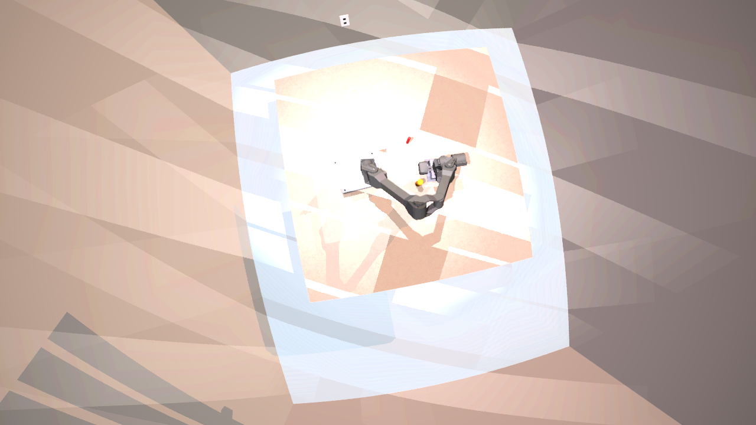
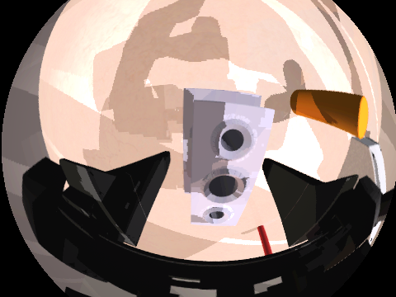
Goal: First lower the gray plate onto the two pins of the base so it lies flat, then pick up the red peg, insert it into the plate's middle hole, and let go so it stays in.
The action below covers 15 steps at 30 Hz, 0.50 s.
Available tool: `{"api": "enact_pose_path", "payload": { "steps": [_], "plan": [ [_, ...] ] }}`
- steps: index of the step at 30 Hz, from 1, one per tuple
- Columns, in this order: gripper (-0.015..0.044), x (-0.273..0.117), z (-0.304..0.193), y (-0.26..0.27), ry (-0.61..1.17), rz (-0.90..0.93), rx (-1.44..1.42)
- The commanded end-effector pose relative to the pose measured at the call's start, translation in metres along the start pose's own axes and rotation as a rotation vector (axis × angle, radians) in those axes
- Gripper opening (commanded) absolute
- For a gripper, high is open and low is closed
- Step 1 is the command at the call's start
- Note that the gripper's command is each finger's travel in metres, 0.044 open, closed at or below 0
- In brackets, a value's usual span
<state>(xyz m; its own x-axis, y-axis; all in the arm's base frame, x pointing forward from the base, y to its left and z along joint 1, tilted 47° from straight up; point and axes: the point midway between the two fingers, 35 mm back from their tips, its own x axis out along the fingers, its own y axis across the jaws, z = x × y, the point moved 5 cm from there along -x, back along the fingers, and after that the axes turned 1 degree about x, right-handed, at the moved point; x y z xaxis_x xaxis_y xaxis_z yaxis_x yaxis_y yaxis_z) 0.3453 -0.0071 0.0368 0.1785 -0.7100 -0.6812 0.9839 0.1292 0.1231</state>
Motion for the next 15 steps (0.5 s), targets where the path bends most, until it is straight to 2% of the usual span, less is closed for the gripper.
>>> {"api": "enact_pose_path", "payload": {
  "steps": [1, 6, 11, 15],
  "plan": [
    [0.0440, 0.000, 0.000, 0.000, 0.000, 0.000, 0.003],
    [0.0440, -0.011, -0.001, 0.002, 0.003, 0.000, 0.002],
    [0.0440, -0.091, -0.003, 0.004, 0.008, 0.000, -0.002],
    [0.0440, -0.117, -0.004, 0.001, 0.003, 0.001, -0.004]
  ]
}}
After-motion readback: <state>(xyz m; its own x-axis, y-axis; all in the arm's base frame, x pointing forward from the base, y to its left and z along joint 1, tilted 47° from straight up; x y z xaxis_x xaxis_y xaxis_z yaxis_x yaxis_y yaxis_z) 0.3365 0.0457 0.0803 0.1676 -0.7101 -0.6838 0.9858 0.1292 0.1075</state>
